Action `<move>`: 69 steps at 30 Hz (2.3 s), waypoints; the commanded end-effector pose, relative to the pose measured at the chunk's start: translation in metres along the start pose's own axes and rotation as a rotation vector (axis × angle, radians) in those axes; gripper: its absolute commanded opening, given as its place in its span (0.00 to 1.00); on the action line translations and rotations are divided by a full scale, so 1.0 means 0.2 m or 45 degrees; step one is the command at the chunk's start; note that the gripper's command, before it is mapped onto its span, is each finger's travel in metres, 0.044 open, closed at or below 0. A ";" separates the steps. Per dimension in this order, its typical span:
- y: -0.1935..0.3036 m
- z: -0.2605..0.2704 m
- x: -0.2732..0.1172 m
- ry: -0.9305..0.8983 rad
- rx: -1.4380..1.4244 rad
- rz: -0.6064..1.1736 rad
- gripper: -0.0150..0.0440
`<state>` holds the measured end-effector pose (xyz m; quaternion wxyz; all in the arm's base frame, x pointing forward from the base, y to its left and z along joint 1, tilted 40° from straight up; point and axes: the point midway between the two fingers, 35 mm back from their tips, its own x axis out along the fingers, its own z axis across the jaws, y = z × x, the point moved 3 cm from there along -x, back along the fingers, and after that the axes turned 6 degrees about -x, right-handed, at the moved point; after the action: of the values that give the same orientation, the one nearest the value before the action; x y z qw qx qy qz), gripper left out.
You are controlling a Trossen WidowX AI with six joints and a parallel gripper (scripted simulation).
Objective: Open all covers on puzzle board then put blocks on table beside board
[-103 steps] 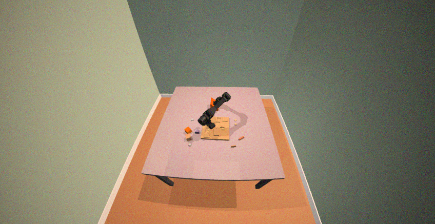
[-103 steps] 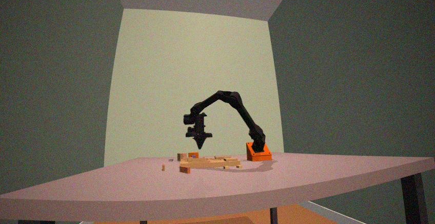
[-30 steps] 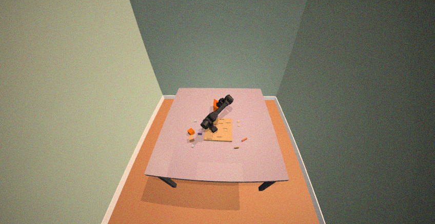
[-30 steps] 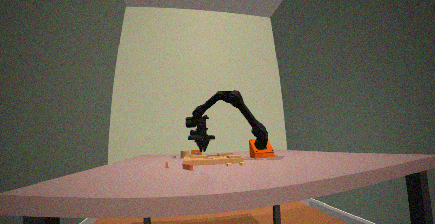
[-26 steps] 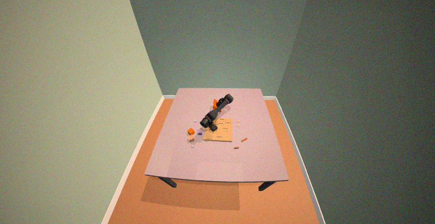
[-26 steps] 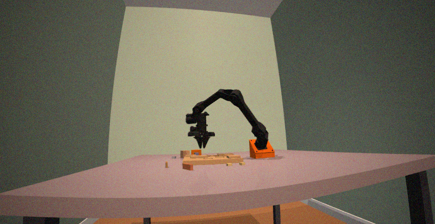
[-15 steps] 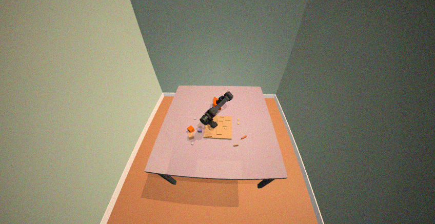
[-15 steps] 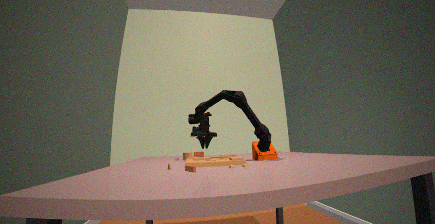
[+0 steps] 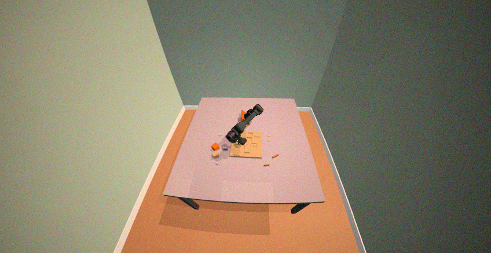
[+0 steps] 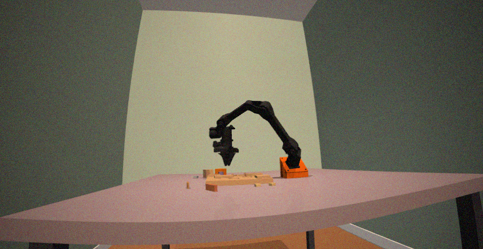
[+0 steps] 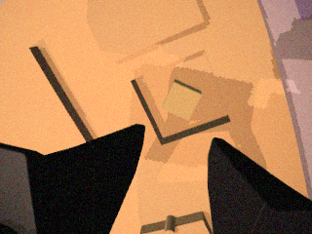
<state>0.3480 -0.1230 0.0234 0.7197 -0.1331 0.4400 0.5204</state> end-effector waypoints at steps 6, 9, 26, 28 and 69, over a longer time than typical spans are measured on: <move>0.00 0.00 0.02 0.004 -0.194 0.000 0.50; 0.00 0.00 0.02 0.004 -0.230 0.000 0.50; 0.00 0.00 0.08 0.003 0.024 0.000 0.50; 0.00 0.00 0.09 0.003 0.058 0.000 0.50; 0.00 0.00 0.16 0.002 0.336 0.000 0.50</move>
<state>0.3504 -0.1042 0.0006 0.7294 -0.0410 0.5059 0.4587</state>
